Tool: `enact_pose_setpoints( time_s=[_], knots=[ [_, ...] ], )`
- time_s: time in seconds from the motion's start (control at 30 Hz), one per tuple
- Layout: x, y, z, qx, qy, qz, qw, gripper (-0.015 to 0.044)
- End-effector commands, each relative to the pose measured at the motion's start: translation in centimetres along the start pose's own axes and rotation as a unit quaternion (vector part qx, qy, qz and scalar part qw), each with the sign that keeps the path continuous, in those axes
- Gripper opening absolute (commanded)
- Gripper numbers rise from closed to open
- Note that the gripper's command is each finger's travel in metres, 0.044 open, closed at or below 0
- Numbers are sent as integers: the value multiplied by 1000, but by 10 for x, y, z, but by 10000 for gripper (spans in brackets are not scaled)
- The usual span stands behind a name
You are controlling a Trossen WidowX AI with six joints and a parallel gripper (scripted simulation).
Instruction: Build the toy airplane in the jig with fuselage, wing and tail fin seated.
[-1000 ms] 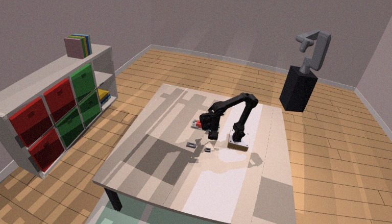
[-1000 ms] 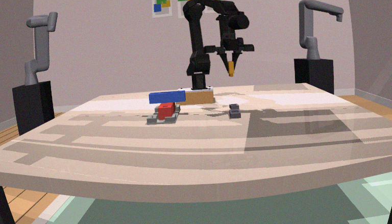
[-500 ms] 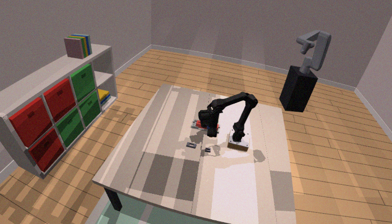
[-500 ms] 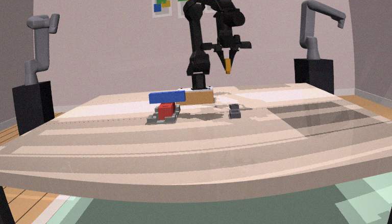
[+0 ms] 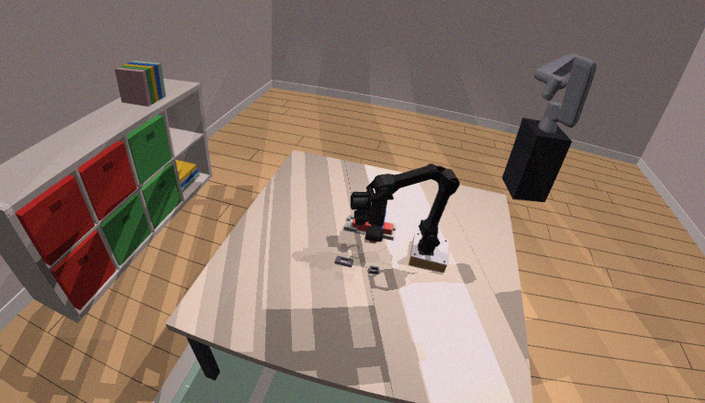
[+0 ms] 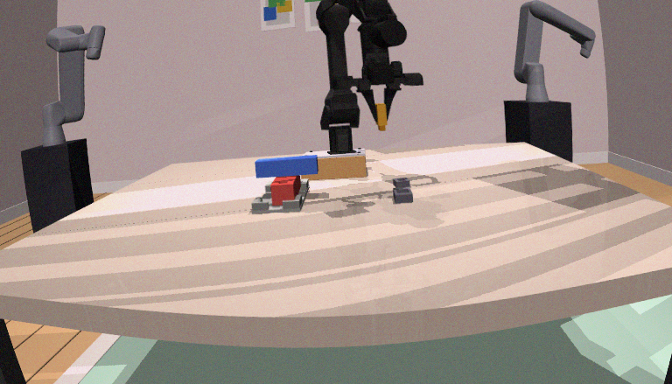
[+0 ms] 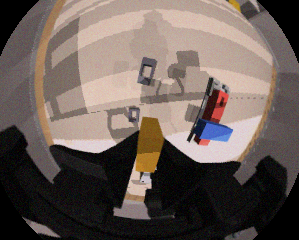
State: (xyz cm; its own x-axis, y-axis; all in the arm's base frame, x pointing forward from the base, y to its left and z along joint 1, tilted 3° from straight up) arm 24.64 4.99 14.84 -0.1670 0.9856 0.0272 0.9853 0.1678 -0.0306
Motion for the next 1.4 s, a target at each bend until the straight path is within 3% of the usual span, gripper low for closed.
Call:
enact_pose_setpoints(
  time_s=[0.0, 1.37],
  knots=[
    [-11, 7, 0, -4, -1, 0, 1000, 0],
    [-126, 26, 20, 0, -14, 19, 1000, 0]
  ],
)
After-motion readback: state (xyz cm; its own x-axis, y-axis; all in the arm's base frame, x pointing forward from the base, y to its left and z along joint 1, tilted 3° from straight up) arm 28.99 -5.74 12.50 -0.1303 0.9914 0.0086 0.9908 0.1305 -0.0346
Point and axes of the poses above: the point midway between the two fingers, 35 mm back from their tips, its own z axis out along the fingers, its own x axis across the jaws, y = z × x, the point moved 3 cm from there along -z, back along the fingers, and after that the axes turned 15 degrees about -z, right-handed, at the moved point
